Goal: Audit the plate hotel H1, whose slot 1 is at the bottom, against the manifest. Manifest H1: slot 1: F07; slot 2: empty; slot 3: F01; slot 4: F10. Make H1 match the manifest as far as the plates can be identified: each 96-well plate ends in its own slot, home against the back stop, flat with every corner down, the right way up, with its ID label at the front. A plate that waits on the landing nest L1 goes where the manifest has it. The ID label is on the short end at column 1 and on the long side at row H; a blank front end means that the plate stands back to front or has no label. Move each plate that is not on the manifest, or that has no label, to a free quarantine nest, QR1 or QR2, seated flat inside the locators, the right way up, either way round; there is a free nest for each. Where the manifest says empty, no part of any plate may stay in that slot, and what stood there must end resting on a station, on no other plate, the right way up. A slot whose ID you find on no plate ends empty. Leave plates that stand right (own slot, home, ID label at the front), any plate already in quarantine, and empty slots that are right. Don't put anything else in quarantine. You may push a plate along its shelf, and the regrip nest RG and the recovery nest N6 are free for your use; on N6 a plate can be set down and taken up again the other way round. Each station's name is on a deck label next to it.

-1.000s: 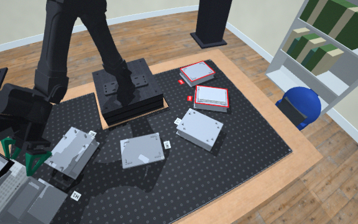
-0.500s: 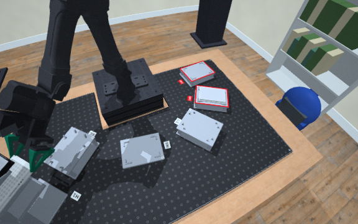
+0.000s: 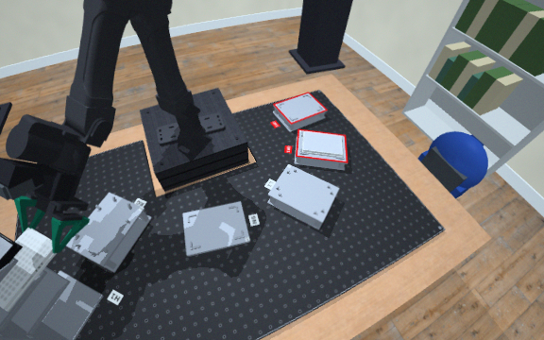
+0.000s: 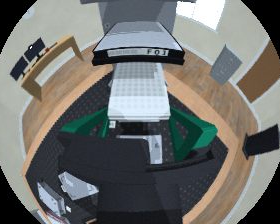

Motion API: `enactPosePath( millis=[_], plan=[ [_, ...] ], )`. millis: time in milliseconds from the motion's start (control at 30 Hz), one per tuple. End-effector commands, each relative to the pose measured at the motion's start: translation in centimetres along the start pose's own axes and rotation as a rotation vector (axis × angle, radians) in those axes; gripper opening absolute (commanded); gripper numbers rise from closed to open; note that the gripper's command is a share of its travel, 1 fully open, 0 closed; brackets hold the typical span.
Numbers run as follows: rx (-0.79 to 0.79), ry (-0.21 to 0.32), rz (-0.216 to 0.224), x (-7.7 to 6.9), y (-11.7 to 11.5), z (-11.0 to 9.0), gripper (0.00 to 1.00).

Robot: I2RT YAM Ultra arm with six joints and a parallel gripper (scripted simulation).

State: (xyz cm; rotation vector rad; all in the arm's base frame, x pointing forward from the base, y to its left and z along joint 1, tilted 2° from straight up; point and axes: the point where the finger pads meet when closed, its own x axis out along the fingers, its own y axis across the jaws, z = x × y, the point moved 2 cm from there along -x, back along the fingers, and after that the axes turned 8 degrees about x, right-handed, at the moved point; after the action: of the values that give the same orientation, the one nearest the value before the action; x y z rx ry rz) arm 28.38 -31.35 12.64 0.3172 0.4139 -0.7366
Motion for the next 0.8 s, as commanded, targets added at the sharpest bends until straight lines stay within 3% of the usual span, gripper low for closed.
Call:
enactPosePath(
  millis=[0, 767],
  plan=[
    [-0.004, -0.021, 0.004, -0.5, 0.1, 0.6, 0.86],
    [-0.004, -0.02, 0.004, -2.7, -0.1, -0.7, 0.86]
  ],
)
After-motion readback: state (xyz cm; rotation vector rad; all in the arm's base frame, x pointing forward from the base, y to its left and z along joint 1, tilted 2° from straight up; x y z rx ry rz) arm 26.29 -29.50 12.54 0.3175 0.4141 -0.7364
